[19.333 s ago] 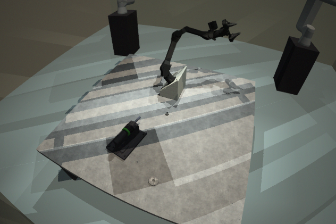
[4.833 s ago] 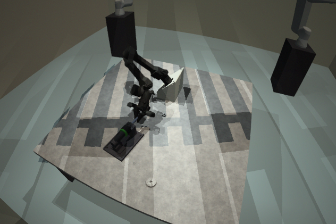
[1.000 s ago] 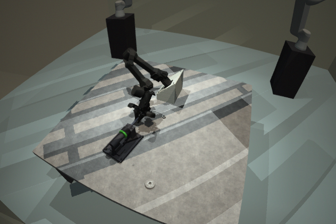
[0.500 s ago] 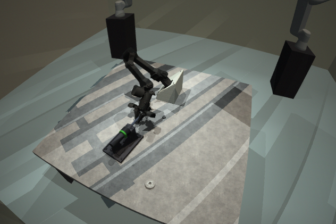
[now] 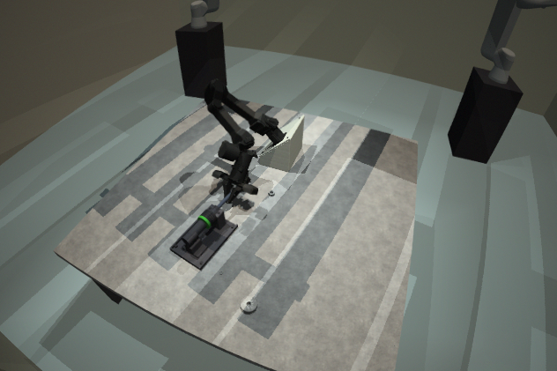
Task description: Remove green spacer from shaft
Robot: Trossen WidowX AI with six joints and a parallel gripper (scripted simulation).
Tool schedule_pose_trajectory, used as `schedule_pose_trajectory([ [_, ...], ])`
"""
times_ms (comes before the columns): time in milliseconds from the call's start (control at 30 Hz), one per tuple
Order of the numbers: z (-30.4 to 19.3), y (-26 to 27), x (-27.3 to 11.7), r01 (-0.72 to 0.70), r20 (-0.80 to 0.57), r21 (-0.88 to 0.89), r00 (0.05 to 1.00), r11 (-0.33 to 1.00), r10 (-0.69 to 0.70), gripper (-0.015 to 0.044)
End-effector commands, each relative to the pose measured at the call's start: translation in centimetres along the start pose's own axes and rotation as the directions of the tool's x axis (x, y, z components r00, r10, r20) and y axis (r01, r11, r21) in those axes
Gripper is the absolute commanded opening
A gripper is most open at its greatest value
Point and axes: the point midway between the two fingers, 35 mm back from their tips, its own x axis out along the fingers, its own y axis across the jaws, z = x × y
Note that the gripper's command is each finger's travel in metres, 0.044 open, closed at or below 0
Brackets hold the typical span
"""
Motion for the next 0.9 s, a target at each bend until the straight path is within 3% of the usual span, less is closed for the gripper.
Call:
schedule_pose_trajectory([
  [0, 0.05, 0.01, -0.09, 0.0, -0.001, 0.004, 1.0, 1.0, 0.0, 0.0],
  [867, 0.23, 0.01, -0.26, 0.0, -0.001, 0.004, 1.0, 1.0, 0.0, 0.0],
])
